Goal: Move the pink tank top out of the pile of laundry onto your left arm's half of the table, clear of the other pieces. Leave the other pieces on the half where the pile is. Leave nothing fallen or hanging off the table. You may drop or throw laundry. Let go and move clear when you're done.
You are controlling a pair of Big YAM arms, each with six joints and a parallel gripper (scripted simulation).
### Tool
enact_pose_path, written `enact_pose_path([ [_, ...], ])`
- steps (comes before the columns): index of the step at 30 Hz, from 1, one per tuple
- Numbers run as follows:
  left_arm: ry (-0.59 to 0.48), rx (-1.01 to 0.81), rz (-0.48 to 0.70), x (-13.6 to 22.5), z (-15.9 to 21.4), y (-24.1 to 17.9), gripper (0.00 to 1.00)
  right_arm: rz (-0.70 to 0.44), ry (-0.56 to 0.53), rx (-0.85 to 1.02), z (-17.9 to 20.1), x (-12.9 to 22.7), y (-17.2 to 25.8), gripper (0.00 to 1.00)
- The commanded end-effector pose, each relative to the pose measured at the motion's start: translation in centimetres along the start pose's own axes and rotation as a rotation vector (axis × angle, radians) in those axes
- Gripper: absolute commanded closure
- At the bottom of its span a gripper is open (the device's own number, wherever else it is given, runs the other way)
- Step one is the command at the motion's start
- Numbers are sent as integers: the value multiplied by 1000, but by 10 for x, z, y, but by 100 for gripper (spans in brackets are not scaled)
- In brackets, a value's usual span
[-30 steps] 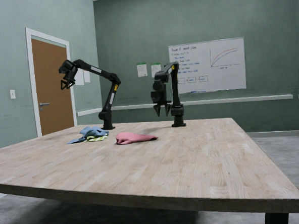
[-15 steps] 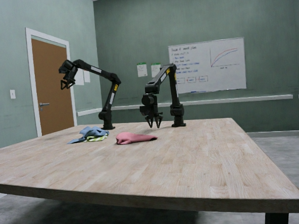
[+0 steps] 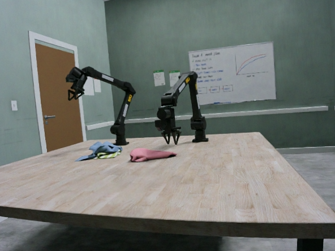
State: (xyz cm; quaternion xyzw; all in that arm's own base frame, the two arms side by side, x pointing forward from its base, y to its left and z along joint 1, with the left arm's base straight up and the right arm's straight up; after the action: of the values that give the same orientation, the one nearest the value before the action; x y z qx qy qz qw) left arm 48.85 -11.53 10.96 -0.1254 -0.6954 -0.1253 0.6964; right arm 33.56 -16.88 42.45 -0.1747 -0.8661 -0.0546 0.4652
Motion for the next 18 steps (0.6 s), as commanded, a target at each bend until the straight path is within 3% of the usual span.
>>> enact_pose_path([
  [1,-18,-34,1,6,-14,-7,40,11,-38,-14,-16,15,-5,8],
  [18,-8,-8,1,-32,-4,3,40,11,-38,-14,-16,15,-5,8],
])
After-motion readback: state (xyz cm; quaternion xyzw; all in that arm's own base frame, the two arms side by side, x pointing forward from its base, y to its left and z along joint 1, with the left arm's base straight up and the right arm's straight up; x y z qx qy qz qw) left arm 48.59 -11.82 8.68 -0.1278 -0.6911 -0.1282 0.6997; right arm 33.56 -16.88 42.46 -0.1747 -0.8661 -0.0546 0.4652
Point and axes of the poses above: on each arm, the point where the finger pads meet when closed, its own x axis back along the fingers, its own y axis across the jaws, z = x × y, the point moved 3 cm from there along x, back along the fingers, and after that the axes turned 7 degrees about x, right-handed, at the moved point
